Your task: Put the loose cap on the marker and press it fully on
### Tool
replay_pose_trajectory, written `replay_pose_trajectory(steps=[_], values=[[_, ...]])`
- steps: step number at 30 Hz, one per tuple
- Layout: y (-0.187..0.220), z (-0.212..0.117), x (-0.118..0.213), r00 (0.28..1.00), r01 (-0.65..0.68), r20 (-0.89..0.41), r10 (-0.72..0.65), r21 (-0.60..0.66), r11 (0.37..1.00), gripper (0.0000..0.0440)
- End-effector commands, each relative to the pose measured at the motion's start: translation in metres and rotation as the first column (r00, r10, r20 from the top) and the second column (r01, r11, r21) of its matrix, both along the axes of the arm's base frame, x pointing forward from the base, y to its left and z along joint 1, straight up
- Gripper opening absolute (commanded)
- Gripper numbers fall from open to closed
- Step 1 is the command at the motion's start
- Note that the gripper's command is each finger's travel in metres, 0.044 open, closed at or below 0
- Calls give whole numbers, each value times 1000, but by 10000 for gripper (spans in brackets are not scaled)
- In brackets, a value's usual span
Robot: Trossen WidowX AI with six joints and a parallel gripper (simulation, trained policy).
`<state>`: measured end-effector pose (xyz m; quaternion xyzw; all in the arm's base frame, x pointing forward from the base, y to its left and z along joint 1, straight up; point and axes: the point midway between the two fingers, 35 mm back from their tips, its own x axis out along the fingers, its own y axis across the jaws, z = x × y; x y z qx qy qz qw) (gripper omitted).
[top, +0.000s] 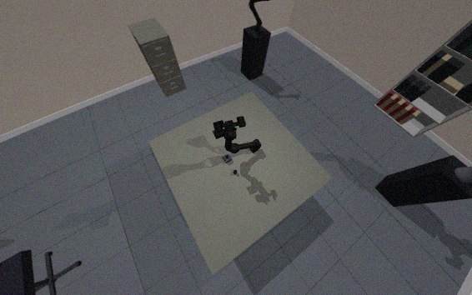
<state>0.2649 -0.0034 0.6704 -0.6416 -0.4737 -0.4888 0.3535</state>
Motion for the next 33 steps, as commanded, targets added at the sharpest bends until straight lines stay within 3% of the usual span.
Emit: replay_pose_trajectory(steps=[1,8,33], values=[[0,0,-3,1000,-2,11,2,-3,1000,376],[0,-2,-22,995,-2,97,4,-20,1000,213],[12,-24,-88,919,-63,382,100,-108,992,275]])
